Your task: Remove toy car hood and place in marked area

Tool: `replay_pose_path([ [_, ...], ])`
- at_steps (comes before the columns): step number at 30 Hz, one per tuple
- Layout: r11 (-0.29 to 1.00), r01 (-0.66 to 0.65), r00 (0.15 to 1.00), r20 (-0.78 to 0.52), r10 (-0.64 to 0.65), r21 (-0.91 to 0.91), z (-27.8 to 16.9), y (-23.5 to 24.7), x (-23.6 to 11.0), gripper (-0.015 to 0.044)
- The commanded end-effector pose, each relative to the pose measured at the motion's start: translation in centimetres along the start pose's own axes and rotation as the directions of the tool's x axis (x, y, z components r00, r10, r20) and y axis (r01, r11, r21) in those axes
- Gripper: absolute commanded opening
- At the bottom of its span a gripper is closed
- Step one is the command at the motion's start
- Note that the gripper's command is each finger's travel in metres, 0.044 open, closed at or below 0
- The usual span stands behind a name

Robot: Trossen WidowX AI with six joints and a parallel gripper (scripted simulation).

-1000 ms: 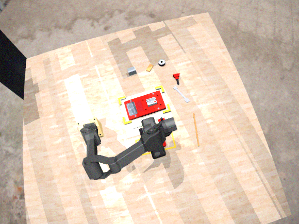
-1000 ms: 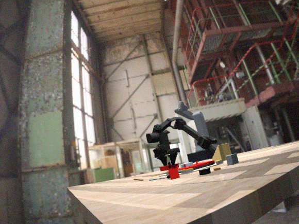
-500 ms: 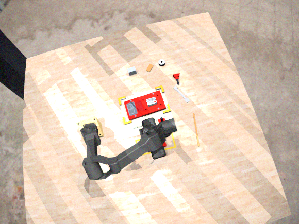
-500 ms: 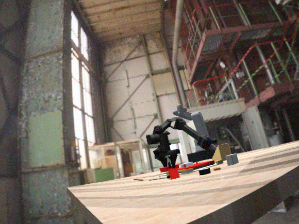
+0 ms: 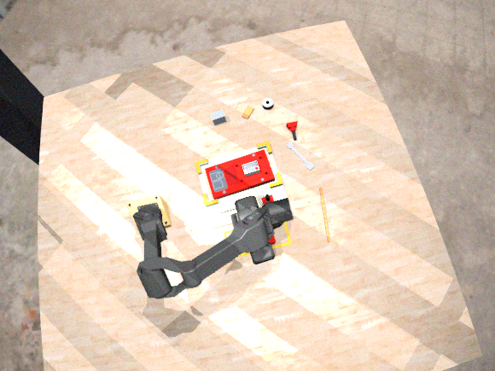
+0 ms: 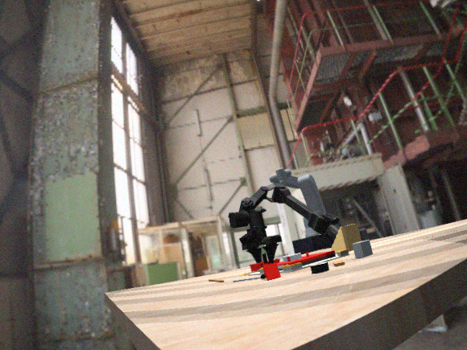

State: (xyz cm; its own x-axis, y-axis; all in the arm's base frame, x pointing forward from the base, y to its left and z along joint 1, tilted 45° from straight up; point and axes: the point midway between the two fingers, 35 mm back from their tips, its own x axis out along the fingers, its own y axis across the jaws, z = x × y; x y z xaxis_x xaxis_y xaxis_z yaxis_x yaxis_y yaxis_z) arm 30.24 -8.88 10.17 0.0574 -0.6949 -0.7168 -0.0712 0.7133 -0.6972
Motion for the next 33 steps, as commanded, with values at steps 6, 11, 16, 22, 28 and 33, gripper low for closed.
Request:
replay_pose_path([
  [6, 1.0, 0.005, 1.0, 0.0, -0.005, -0.004, 0.0, 0.0, 0.5, 0.0],
  [11, 1.0, 0.0, 1.0, 0.0, 0.0, 0.0, 0.0, 0.0, 0.3, 0.0131],
  [16, 1.0, 0.0, 1.0, 0.0, 0.0, 0.0, 0.0, 0.0, 0.3, 0.0263],
  [22, 1.0, 0.0, 1.0, 0.0, 0.0, 0.0, 0.0, 0.0, 0.3, 0.042],
  [28, 1.0, -0.001, 1.0, 0.001, 0.001, -0.001, 0.2, 0.2, -2.8, 0.044],
  [33, 1.0, 0.006, 1.0, 0.002, -0.006, -0.002, 0.0, 0.2, -6.6, 0.044],
])
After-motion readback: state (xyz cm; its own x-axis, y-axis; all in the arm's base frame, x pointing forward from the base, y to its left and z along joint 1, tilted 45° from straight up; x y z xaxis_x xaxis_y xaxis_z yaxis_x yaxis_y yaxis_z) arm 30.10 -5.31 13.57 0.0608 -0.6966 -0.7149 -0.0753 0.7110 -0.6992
